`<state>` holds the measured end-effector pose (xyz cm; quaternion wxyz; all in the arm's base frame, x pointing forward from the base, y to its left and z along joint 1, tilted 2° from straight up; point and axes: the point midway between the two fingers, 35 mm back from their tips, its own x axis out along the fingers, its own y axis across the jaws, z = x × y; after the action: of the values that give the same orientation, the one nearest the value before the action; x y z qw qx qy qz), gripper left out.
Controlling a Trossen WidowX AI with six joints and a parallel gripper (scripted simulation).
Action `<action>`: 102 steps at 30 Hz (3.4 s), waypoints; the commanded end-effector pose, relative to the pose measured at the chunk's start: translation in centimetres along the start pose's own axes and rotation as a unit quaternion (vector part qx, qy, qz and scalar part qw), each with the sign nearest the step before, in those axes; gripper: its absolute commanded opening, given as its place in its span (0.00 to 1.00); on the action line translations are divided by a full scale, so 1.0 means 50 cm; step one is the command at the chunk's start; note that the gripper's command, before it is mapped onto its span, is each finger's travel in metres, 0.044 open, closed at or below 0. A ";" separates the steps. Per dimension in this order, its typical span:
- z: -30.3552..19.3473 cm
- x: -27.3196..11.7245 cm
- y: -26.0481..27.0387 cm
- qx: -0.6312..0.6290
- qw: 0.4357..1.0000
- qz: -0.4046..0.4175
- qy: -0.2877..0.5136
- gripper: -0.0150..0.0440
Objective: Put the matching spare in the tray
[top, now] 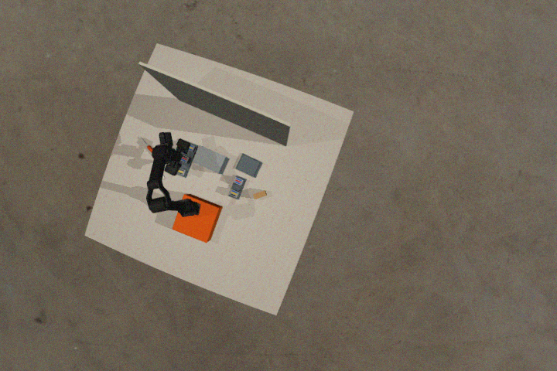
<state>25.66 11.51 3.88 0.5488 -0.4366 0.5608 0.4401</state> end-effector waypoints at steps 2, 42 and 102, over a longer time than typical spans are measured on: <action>0.000 0.008 0.003 -0.001 1.000 0.001 -0.001 0.76; -0.001 0.132 -0.005 -0.001 1.000 0.001 0.000 0.76; 0.000 0.074 -0.008 0.000 1.000 0.000 0.000 0.25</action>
<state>25.47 11.19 -2.11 0.5433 -0.4325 0.5678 0.4420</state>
